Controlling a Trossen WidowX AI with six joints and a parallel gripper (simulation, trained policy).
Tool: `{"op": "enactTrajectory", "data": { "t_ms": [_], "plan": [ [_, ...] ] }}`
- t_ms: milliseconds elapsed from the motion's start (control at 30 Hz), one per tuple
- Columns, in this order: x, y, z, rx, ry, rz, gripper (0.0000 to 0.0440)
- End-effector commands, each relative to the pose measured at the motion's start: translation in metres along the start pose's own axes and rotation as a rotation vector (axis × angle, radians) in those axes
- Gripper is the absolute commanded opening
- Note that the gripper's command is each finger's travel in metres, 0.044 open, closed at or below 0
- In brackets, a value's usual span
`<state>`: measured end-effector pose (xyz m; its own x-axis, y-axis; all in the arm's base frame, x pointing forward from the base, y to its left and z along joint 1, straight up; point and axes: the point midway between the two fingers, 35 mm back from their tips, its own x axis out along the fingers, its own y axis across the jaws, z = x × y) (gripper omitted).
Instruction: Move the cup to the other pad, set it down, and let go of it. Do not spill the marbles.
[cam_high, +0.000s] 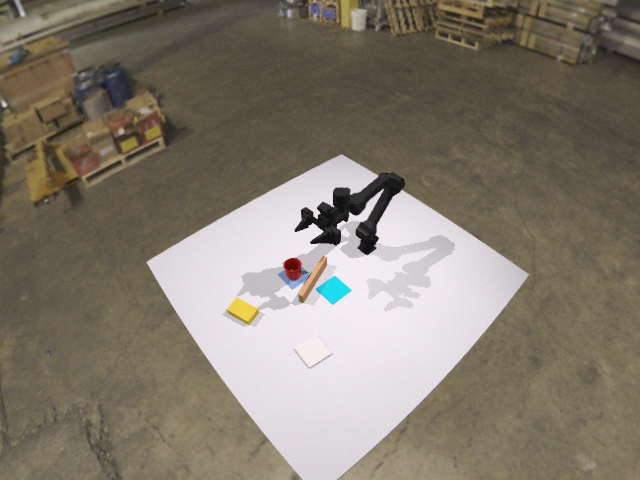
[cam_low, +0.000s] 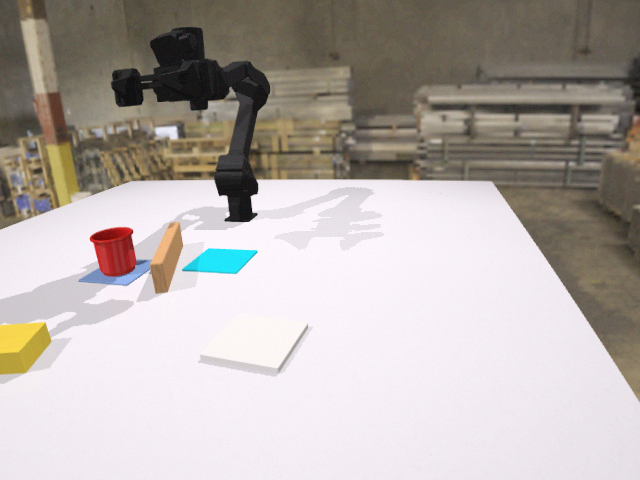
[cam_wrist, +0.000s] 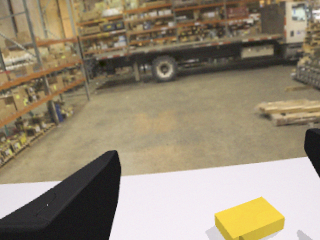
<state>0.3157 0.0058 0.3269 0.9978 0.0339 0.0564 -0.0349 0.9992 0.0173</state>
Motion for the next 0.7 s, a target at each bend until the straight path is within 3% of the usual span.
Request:
{"op": "enactTrajectory", "data": {
  "t_ms": [0, 467, 567, 667],
  "plan": [
    [0.001, -0.001, 0.000, 0.001, 0.005, -0.005, 0.0374],
    [0.010, -0.003, -0.015, 0.039, 0.147, -0.053, 0.0016],
    [0.014, -0.001, -0.020, 0.051, 0.189, -0.049, 0.0024],
    [0.018, 0.002, -0.024, 0.064, 0.227, -0.043, 0.0080]
  ]
}}
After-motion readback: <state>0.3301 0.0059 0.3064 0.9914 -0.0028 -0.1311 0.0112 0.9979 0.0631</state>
